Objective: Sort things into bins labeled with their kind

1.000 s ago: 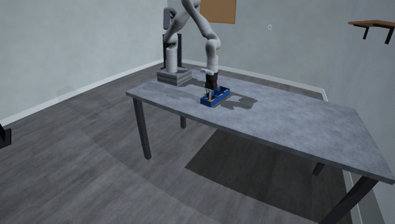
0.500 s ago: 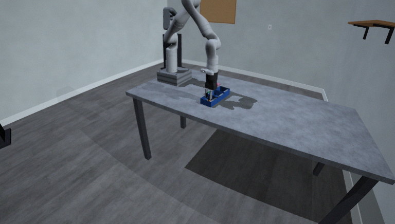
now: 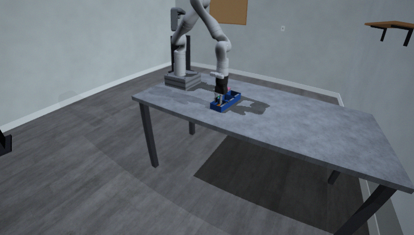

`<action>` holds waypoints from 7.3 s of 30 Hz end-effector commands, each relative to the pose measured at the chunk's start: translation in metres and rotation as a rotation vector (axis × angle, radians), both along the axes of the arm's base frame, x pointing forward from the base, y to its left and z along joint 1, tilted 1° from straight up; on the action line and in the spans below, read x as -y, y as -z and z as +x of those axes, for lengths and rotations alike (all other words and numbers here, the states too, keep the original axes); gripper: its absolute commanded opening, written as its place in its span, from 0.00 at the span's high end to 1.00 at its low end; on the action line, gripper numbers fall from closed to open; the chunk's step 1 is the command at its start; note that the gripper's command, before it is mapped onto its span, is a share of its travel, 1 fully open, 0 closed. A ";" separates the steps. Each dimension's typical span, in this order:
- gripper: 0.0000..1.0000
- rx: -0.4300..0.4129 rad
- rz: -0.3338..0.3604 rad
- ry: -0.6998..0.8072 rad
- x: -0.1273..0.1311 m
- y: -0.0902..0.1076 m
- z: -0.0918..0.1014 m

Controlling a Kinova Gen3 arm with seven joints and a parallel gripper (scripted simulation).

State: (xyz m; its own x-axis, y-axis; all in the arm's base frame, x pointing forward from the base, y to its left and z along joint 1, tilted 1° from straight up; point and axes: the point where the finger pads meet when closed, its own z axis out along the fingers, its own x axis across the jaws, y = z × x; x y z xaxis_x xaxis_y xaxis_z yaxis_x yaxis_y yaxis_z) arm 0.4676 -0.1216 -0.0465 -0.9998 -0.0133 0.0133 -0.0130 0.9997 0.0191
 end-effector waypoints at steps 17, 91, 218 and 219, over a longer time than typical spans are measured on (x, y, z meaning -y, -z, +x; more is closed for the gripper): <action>0.40 0.001 -0.001 -0.004 0.002 -0.024 0.000; 0.38 -0.012 -0.013 0.777 -0.223 -0.047 -0.143; 0.68 -0.012 -0.010 0.781 -0.222 -0.034 -0.143; 0.68 -0.012 -0.010 0.781 -0.222 -0.034 -0.143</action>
